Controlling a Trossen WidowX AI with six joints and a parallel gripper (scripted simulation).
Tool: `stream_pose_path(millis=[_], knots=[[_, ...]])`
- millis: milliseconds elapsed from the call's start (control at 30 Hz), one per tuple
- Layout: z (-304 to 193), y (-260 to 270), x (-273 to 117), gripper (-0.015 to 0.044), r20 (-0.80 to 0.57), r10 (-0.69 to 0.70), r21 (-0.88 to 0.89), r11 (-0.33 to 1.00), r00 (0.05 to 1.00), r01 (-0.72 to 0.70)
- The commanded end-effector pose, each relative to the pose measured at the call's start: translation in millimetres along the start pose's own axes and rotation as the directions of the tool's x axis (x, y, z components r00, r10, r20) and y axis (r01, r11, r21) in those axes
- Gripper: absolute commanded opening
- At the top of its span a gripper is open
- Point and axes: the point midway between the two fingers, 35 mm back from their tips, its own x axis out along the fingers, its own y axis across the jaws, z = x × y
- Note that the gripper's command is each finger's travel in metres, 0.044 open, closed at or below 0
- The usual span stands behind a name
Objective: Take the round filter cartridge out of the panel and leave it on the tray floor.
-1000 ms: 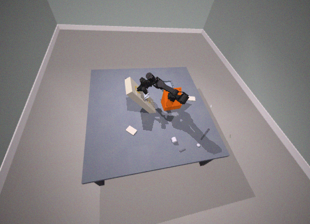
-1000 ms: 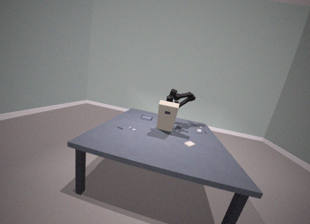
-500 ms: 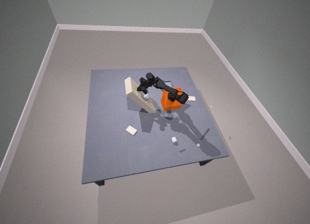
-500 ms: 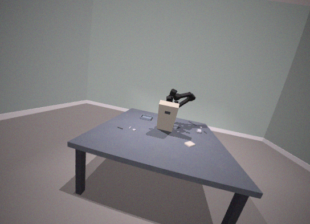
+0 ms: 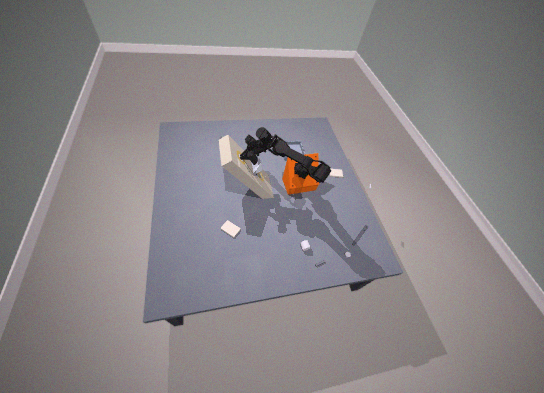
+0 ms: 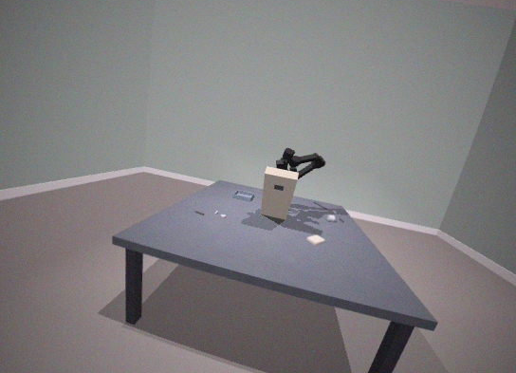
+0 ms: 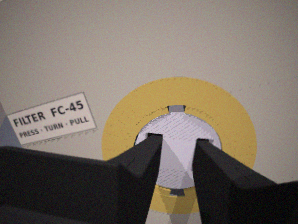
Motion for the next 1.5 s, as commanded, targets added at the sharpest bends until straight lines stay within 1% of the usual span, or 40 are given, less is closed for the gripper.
stream_pose_path(millis=[0, 200, 400, 600, 800, 1100, 1400, 1467], knots=[[-1.9, 0.1, 5.3, 0.0, -0.005, -0.008, 0.094, 0.996, 1.0, 0.009], [-2.1, 0.0, 7.1, 0.0, -0.006, -0.009, 0.296, 0.955, 1.0, 0.011], [-2.2, -0.1, 8.3, 0.0, -0.006, -0.009, 0.487, 0.873, 1.0, 0.011], [-2.2, -0.1, 9.1, 0.0, -0.006, -0.009, 0.657, 0.753, 1.0, 0.011], [-2.2, -0.1, 9.4, 0.0, -0.006, -0.009, 0.8, 0.6, 1.0, 0.01], [-2.2, -0.1, 9.2, 0.0, -0.006, -0.01, 0.946, 0.324, 1.0, 0.009], [-2.2, -0.1, 8.6, 0.0, -0.006, -0.01, 1.0, 0.024, 1.0, 0.006], [-2.2, -0.1, 8.9, 0.0, -0.006, -0.01, 0.999, 0.046, 1.0, 0.006]])
